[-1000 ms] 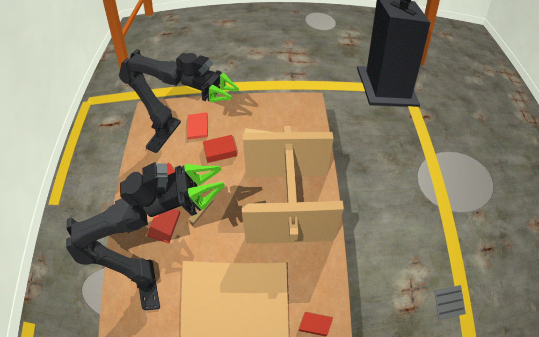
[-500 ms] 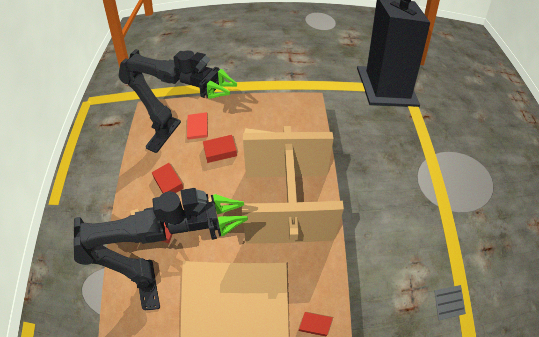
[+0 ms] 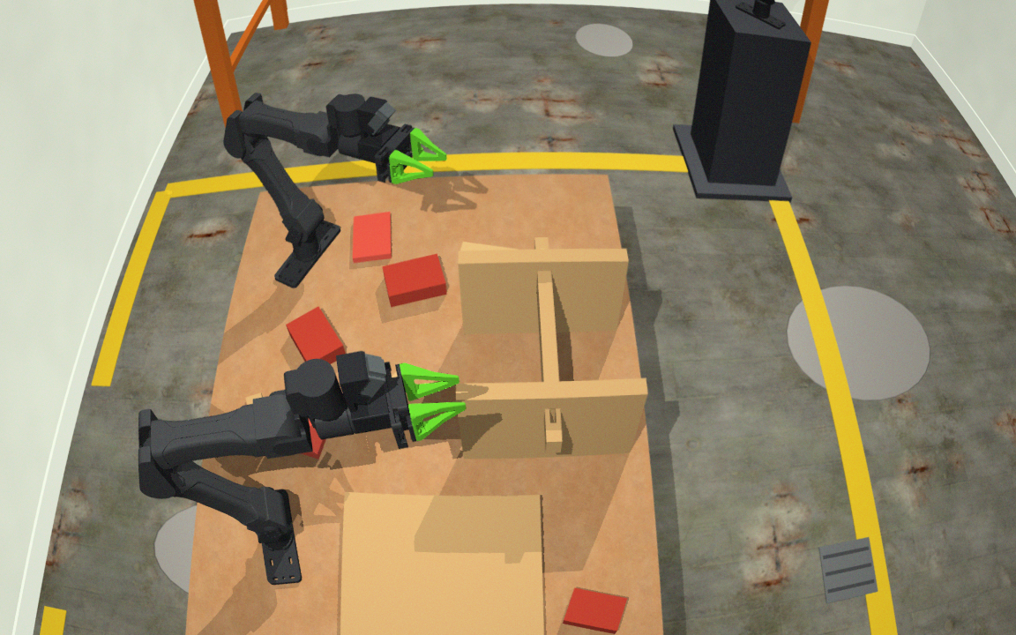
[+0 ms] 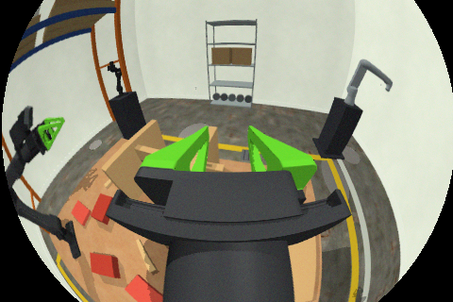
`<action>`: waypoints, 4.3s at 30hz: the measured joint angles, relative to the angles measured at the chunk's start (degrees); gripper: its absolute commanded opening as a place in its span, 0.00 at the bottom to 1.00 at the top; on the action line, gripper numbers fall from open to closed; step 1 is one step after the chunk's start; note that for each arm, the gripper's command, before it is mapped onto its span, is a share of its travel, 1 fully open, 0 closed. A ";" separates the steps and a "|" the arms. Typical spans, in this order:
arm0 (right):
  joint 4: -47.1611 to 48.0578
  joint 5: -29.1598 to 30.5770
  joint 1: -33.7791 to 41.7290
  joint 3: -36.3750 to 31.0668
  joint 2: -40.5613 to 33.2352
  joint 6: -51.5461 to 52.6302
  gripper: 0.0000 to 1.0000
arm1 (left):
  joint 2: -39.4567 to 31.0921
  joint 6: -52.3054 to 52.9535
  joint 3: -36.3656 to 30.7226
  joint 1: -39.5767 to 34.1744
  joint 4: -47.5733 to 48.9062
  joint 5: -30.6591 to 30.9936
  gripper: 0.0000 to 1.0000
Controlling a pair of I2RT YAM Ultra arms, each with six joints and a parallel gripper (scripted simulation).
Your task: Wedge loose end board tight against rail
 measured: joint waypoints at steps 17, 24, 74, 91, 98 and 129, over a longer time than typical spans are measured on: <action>-8.72 0.04 4.72 3.17 4.33 0.33 0.42 | 0.00 0.00 0.00 0.00 0.00 -0.02 0.46; -17.07 0.04 9.92 7.43 8.74 0.74 0.42 | 0.00 0.00 0.00 0.00 0.00 -0.02 0.46; -59.91 0.02 41.42 20.00 38.58 3.39 0.42 | 0.00 0.00 0.00 0.00 0.00 -0.02 0.46; -61.81 0.09 47.98 16.48 44.89 4.02 0.42 | 0.00 0.00 0.00 0.00 0.00 -0.02 0.46; -62.01 -0.09 48.09 16.24 45.27 4.02 0.42 | 0.00 0.00 0.00 0.00 0.00 -0.02 0.46; -55.23 -0.02 47.98 11.39 47.41 3.98 0.42 | 0.00 0.00 0.00 0.00 0.00 -0.02 0.46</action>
